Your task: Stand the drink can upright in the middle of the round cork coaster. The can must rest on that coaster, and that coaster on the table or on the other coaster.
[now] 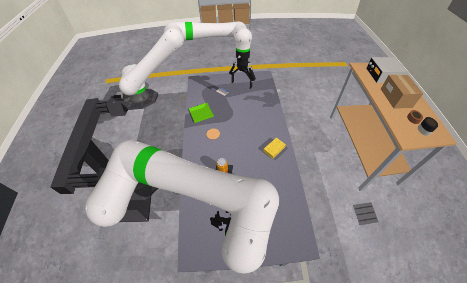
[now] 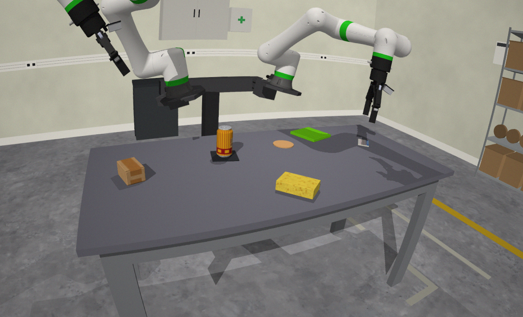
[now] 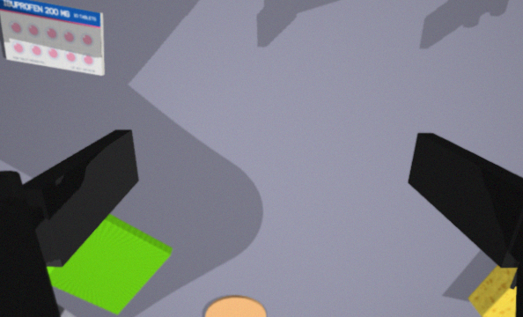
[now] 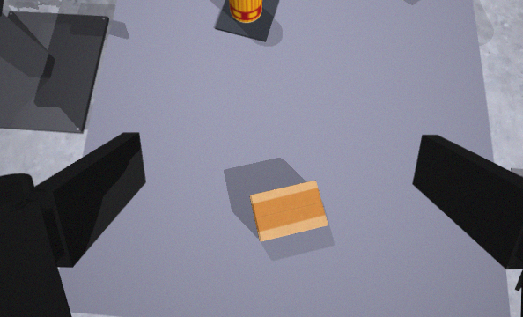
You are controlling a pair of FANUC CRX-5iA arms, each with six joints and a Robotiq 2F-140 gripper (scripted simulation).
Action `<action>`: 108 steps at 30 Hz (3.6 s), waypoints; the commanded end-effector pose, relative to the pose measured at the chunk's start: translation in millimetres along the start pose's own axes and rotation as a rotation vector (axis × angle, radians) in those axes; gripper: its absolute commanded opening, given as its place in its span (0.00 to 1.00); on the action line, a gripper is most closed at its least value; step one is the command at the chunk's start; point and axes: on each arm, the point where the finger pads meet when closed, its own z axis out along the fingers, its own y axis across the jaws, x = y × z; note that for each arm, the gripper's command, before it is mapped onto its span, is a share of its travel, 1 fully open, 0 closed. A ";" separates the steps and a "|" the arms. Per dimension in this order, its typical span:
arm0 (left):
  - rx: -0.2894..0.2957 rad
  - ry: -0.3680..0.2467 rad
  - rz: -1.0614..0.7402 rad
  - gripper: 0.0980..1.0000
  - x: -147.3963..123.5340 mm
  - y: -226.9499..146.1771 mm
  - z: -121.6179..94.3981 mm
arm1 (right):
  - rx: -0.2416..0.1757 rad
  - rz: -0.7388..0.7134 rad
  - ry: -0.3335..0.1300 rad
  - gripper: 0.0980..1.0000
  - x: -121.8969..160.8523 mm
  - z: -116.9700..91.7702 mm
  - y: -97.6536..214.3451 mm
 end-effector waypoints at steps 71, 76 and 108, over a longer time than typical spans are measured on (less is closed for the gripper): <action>-0.011 0.014 -0.312 1.00 212.1 -527.9 -149.6 | 0.344 -1.084 -0.514 1.00 226.4 380.8 -38.7; -0.007 0.020 -0.345 1.00 203.0 -588.8 -165.4 | 0.345 -1.084 -0.512 1.00 180.1 450.4 -40.8; 0.058 0.060 -0.554 1.00 20.3 -880.7 -256.0 | 0.345 -1.084 -0.512 1.00 175.9 456.6 -41.2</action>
